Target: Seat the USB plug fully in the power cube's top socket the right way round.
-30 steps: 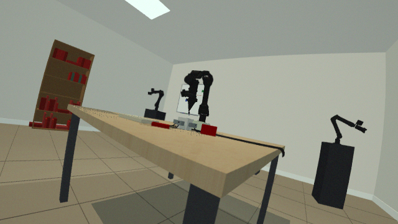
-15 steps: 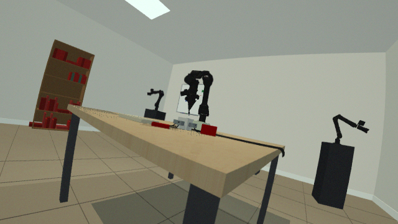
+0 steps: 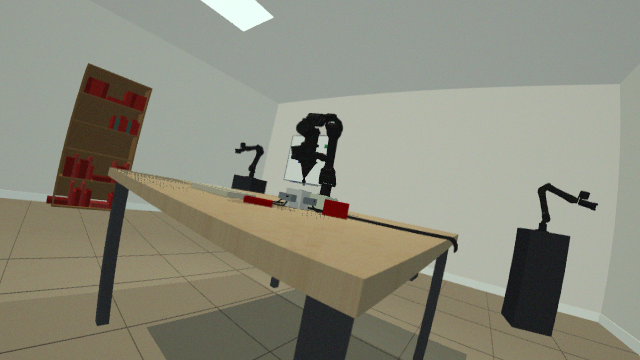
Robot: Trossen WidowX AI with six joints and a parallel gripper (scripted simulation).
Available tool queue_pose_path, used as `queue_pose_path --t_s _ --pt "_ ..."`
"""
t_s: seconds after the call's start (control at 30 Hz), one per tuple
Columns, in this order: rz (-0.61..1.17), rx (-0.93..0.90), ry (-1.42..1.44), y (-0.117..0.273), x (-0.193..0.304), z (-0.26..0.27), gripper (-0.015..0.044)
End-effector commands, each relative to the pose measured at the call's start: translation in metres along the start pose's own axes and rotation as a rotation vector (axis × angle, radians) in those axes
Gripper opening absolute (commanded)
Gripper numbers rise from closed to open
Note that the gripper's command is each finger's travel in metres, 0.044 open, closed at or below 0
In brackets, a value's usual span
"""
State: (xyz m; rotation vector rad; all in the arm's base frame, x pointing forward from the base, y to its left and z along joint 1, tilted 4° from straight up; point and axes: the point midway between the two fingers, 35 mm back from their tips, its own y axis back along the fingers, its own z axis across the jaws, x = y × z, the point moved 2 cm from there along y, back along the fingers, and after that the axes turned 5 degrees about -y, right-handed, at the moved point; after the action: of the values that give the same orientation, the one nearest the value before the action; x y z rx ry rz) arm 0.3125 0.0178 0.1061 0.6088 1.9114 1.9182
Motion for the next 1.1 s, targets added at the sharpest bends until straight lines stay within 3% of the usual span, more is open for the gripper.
queue_pose_path --t_s 0.0,1.07 --pt "0.0 0.0 0.107 -0.0002 0.0 0.0 0.0" --pt "0.001 0.0 0.945 -0.0002 0.0 0.0 0.0"
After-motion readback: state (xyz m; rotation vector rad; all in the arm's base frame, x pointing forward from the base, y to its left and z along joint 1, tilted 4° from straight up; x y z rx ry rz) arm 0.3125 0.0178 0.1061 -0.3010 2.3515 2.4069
